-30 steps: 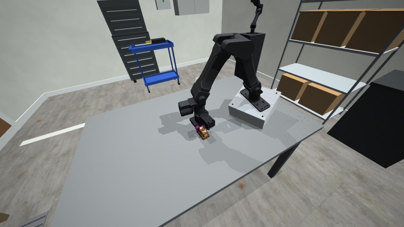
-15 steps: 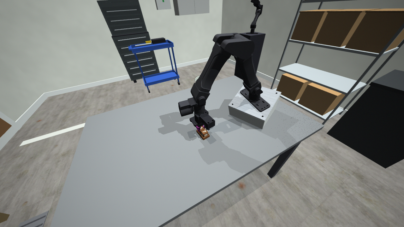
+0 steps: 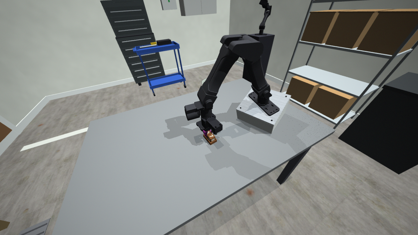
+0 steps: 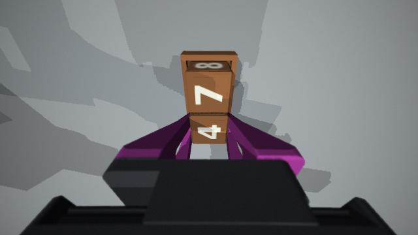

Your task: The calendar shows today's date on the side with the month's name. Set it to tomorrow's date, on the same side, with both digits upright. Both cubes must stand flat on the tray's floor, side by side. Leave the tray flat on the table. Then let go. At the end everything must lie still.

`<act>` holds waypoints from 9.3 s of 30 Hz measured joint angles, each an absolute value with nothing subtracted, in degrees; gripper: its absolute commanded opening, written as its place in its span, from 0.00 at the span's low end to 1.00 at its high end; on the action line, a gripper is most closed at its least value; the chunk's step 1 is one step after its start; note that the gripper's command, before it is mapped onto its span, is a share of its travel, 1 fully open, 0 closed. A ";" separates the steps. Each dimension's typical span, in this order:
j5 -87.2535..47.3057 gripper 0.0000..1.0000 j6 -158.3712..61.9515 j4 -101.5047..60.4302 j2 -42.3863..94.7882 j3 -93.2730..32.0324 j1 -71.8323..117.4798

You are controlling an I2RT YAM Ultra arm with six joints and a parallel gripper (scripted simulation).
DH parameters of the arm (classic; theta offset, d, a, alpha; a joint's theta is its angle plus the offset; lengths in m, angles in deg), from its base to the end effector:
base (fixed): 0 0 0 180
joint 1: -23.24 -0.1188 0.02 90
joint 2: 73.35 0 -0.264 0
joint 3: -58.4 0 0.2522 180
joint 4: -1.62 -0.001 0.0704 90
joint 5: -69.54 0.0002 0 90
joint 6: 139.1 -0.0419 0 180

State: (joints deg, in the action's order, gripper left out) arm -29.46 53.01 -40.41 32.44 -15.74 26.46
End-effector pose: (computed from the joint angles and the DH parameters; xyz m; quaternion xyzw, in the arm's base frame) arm 0.3376 -0.0114 0.1332 -0.7570 0.6331 -0.0654 0.1476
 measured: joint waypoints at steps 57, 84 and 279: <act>-29.98 0.27 55.87 -61.57 19.85 -23.15 29.28; -29.98 0.27 51.96 -61.65 19.81 -23.24 29.28; -30.11 0.27 -125.96 -47.95 26.85 -17.47 27.51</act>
